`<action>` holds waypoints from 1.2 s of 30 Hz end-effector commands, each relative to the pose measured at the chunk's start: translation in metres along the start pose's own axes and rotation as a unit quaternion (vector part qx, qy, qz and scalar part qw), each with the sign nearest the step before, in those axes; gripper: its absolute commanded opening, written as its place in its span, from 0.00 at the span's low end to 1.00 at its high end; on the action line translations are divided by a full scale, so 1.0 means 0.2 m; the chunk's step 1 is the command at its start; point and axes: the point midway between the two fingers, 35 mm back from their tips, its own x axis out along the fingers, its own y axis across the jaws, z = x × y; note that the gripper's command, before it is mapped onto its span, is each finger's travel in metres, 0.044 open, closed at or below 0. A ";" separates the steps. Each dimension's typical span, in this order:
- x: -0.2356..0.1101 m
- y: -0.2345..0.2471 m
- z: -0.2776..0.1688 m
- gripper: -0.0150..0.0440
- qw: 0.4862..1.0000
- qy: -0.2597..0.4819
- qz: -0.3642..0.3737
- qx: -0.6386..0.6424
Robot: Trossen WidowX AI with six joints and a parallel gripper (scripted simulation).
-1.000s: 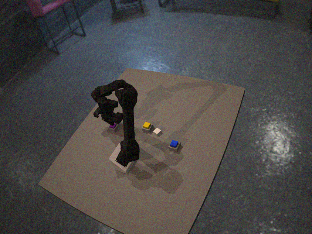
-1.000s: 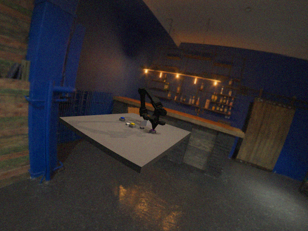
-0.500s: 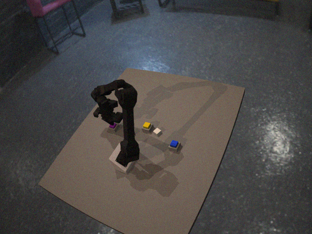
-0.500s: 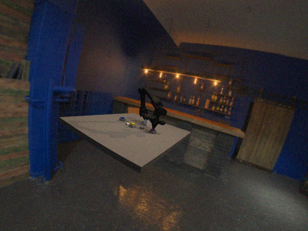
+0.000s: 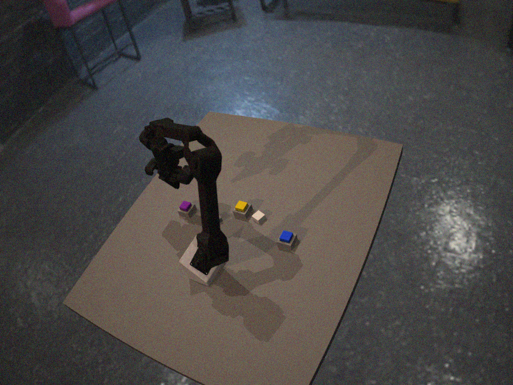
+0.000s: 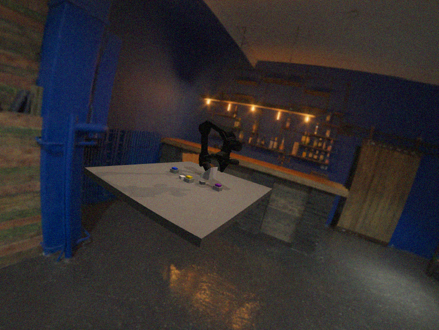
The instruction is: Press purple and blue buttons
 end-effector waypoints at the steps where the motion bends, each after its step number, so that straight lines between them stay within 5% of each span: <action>1: -0.03 -0.02 0.00 0.29 1.000 0.004 -0.002 0.002; 14: -0.19 -1.01 0.31 0.29 0.999 -0.025 0.036 -0.016; 26: -0.07 -1.89 0.00 0.29 0.999 -0.045 -0.004 -0.011; 36: 0.02 -1.97 -0.06 0.29 0.999 -0.031 -0.012 -0.007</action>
